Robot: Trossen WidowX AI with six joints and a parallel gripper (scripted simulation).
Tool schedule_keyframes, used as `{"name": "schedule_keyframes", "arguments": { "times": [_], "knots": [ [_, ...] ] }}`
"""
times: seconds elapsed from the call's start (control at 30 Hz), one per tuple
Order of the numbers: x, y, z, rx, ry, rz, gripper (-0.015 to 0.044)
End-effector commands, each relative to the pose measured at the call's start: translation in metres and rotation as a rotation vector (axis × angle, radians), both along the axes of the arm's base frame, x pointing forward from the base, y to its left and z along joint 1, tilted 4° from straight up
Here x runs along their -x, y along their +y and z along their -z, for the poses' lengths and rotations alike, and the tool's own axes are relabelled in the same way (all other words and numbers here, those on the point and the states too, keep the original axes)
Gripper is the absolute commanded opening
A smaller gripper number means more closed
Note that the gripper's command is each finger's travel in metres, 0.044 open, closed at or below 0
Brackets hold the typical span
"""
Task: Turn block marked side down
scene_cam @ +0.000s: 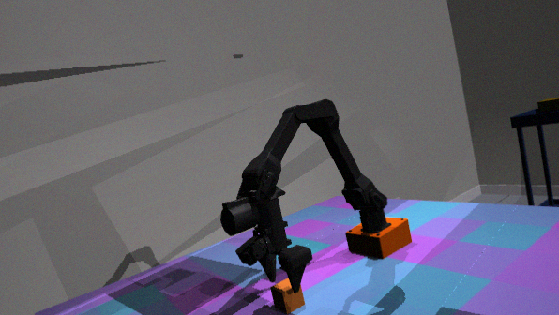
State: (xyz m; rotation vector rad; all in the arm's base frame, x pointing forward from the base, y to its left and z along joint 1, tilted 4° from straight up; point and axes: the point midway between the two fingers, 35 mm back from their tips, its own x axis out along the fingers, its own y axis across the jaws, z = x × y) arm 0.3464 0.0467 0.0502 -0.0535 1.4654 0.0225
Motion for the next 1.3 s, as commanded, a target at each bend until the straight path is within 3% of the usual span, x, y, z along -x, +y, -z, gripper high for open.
{"name": "schedule_keyframes", "arguments": {
  "times": [0.0,0.27,0.5,1.17,1.27],
  "knots": [
    [0.001,0.000,0.008,-0.002,0.008,-0.006,0.0440],
    [0.000,0.000,0.018,-0.002,0.008,-0.006,0.0440],
    [0.000,0.000,0.018,-0.002,0.008,-0.006,0.0256],
    [0.000,0.000,0.018,-0.002,0.008,-0.006,0.0123],
    [0.001,0.000,0.007,-0.002,0.008,-0.006,0.0044]
  ]
}}
